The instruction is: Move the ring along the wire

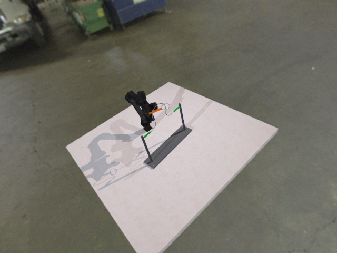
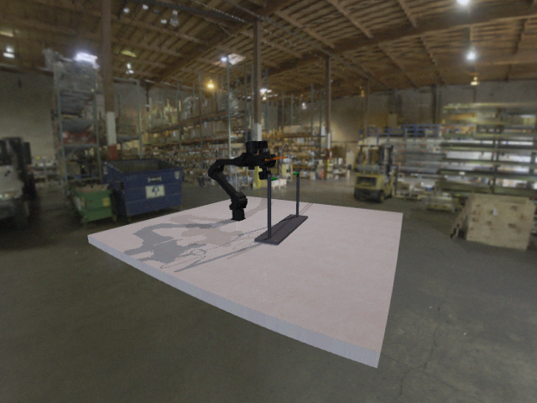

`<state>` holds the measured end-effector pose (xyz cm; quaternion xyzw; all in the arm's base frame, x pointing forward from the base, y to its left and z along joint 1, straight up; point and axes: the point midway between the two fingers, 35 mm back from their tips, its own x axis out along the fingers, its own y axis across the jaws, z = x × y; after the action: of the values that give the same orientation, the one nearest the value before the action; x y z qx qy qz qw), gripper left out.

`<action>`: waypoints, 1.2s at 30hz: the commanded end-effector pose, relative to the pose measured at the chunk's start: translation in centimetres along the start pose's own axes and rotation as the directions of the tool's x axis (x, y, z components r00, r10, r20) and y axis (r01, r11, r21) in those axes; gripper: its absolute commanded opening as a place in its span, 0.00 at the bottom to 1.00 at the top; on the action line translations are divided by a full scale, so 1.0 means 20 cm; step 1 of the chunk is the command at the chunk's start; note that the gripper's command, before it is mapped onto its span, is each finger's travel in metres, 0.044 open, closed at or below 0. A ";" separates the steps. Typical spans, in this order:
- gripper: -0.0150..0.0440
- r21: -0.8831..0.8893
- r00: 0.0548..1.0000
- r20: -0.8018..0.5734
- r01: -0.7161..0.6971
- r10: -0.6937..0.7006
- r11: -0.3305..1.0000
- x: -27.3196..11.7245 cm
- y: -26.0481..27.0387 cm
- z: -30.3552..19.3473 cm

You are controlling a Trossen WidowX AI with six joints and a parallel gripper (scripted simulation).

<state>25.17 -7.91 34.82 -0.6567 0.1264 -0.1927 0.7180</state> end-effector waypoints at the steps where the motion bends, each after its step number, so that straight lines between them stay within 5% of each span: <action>1: 0.00 -0.048 0.999 0.008 0.032 -0.032 0.998 0.00 -0.02 0.00; 36: 0.00 -0.286 0.981 0.066 0.194 -0.182 0.938 0.01 -0.03 -0.01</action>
<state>25.20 -8.21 35.59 -0.7712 0.0770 -0.2269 0.5897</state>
